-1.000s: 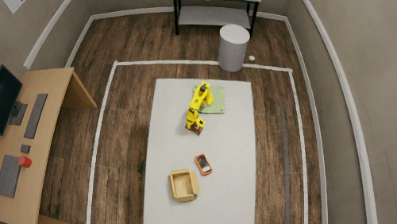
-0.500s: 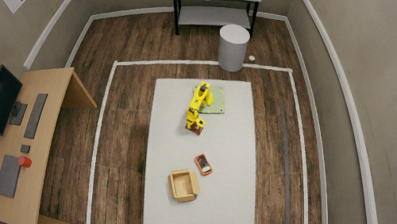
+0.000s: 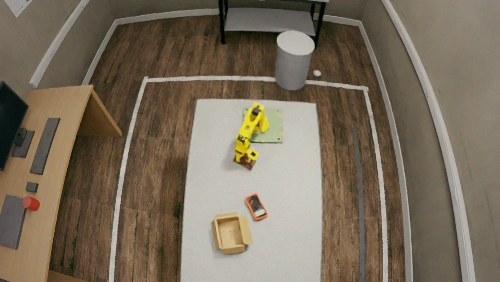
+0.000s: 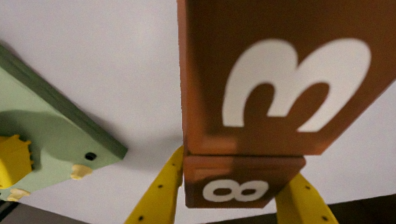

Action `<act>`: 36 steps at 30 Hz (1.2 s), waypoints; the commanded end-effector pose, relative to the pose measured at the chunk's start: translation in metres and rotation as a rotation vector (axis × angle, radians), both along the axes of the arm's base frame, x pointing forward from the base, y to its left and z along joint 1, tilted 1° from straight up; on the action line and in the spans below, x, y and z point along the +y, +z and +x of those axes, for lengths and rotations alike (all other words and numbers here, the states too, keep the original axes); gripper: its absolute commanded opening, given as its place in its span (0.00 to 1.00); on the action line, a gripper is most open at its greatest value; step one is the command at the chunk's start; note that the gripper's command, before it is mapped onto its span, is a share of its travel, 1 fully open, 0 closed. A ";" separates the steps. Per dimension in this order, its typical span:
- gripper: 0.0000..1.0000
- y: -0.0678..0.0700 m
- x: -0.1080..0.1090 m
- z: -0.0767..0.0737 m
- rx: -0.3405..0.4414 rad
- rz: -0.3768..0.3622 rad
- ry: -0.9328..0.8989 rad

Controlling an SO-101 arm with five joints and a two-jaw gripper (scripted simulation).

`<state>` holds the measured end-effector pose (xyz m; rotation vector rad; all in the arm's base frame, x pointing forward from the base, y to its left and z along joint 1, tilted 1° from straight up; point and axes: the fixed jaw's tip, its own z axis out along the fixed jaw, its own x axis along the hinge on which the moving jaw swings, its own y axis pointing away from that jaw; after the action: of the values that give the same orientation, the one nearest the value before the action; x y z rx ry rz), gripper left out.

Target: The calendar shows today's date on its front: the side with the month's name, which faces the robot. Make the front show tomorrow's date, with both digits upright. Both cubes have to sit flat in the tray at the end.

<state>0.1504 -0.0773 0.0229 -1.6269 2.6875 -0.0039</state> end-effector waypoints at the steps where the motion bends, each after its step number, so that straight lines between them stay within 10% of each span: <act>1: 0.01 -0.001 -0.001 0.002 -0.003 0.000 -0.012; 36: 0.00 0.005 -0.001 0.001 -0.002 0.000 -0.012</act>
<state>0.1500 -0.0771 0.0242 -1.6288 2.6907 0.0049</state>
